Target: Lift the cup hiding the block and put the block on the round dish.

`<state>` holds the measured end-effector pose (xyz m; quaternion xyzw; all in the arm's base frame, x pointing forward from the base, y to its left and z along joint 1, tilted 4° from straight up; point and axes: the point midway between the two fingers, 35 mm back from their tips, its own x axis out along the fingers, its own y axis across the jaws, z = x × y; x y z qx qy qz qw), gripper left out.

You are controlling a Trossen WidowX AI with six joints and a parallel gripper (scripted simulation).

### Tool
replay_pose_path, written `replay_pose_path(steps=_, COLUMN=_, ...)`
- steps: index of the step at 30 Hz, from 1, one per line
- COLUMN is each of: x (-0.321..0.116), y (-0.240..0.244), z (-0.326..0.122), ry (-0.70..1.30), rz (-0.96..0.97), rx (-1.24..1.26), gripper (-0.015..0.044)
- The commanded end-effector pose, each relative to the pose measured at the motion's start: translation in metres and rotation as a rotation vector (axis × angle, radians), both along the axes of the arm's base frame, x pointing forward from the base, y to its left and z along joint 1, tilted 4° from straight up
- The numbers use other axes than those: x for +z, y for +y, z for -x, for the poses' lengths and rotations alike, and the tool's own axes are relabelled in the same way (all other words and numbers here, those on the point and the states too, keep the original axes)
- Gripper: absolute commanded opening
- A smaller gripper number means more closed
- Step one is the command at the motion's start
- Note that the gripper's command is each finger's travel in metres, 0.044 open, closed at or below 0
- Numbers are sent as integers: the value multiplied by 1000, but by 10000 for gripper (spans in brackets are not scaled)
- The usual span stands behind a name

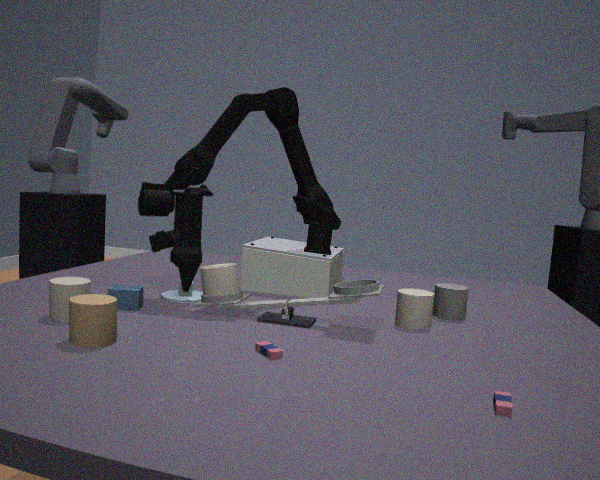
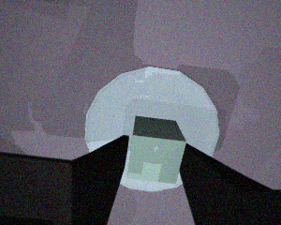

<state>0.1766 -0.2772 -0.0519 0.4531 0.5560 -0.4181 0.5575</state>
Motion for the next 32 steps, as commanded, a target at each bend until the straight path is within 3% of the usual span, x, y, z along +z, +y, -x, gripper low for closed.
replay_pose_path(steps=1, x=0, y=0, z=0, ry=0, rz=1, rx=0, gripper=263)
replay_pose_path(steps=8, x=13, y=-2, z=0, ry=-1, rz=2, rx=0, gripper=440)
replay_pose_path(steps=11, x=54, y=-3, z=1, ry=-5, rz=4, rx=0, gripper=440)
replay_pose_path(steps=16, x=60, y=-3, z=1, ry=-5, rz=5, rx=0, gripper=440)
replay_pose_path(steps=20, x=99, y=-4, z=3, ry=-7, rz=12, rx=-3, gripper=440)
replay_pose_path(steps=32, x=102, y=-3, z=3, ry=-7, rz=13, rx=-4, gripper=440)
